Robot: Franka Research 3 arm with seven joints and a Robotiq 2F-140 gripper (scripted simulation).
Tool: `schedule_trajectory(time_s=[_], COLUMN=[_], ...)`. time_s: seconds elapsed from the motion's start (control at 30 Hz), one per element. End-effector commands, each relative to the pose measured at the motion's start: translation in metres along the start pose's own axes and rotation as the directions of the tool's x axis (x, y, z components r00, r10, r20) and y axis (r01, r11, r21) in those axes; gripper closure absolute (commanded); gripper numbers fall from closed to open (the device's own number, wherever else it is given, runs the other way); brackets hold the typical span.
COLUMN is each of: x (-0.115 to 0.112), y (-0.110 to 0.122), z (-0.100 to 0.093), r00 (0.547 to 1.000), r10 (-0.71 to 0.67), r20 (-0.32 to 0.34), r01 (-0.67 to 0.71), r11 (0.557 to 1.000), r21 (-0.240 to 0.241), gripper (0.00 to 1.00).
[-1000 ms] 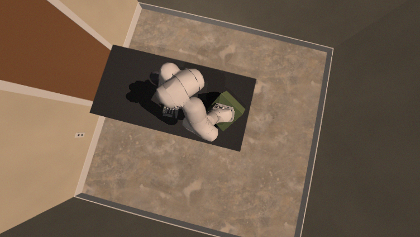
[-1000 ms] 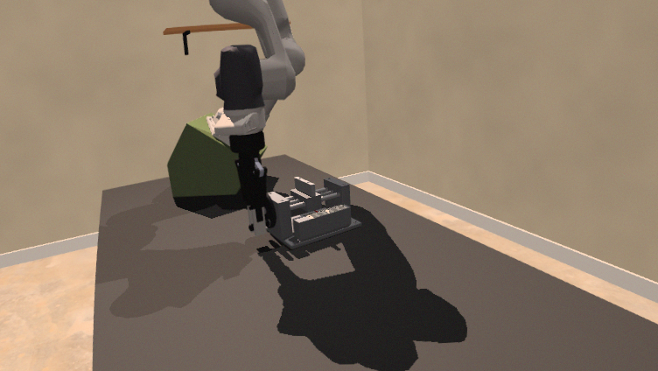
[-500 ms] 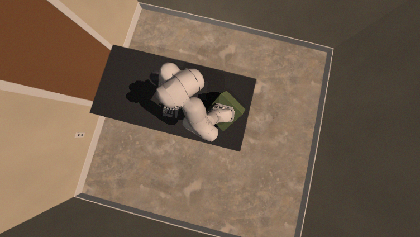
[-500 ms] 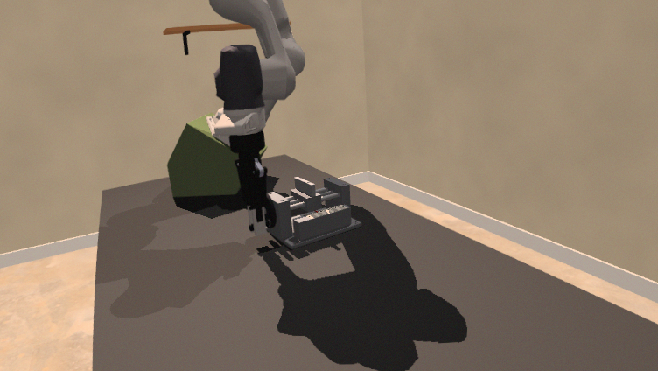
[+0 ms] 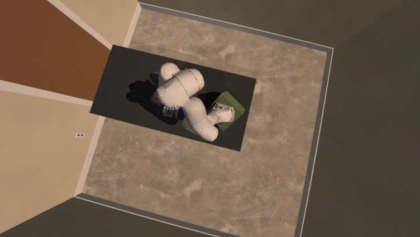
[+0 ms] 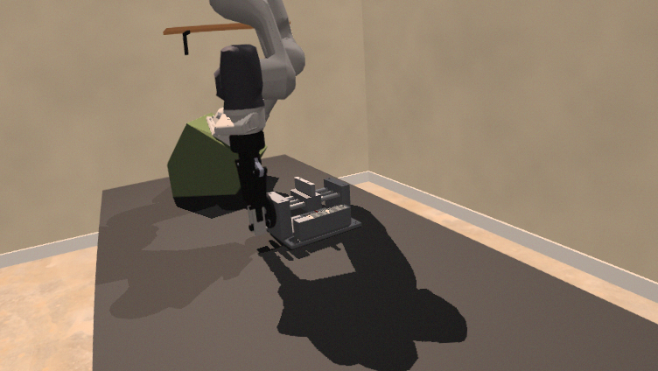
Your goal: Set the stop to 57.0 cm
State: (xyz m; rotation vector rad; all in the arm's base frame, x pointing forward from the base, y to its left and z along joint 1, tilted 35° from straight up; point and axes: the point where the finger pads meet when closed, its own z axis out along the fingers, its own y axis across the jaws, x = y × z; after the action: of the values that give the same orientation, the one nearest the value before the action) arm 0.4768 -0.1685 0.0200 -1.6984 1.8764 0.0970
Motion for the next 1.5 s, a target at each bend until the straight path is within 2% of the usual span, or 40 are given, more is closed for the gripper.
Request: schedule_trajectory(time_s=[0.0, 1.47], x=[0.002, 0.002], y=[-0.004, -0.013], z=[-0.003, -0.03], r00=[1.0, 1.0], r10=[0.006, 0.006], r20=[-0.004, -0.004], r01=[-0.006, -0.006], r11=[1.0, 1.0], r21=[0.004, 0.004], gripper=[0.96, 0.96])
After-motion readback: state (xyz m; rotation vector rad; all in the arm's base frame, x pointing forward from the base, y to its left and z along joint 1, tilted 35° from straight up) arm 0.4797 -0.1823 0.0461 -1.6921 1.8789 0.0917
